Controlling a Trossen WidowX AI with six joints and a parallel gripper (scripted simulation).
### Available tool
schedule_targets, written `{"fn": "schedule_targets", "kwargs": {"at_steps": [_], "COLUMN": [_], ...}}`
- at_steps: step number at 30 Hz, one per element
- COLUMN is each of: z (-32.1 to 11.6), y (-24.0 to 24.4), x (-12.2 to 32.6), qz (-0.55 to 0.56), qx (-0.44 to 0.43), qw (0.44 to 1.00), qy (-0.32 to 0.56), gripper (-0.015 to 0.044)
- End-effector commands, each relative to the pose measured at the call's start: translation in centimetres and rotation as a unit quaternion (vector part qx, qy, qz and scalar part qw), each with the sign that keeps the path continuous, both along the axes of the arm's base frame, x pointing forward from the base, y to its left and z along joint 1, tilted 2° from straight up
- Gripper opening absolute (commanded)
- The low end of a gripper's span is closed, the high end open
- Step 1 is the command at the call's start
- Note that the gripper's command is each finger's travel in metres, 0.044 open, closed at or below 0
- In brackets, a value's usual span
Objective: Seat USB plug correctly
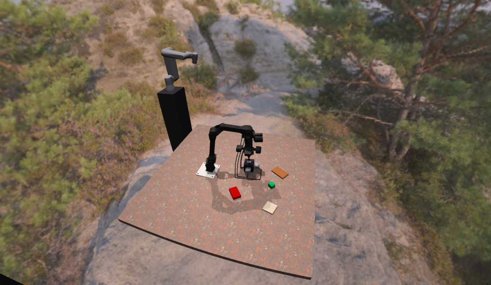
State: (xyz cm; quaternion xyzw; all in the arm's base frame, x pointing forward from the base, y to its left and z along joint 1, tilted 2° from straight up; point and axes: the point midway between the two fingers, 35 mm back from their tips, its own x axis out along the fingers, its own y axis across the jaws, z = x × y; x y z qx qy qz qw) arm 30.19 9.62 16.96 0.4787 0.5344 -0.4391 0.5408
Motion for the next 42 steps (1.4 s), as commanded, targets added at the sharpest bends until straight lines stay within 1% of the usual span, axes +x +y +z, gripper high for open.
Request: {"fn": "schedule_targets", "kwargs": {"at_steps": [1, 42], "z": [-0.03, -0.52], "y": [0.09, 0.31], "x": [0.02, 0.07], "qz": [-0.001, -0.004], "qx": [0.004, 0.018], "qw": [1.0, 1.0], "qy": [0.0, 0.001], "gripper": [0.0, 0.0]}}
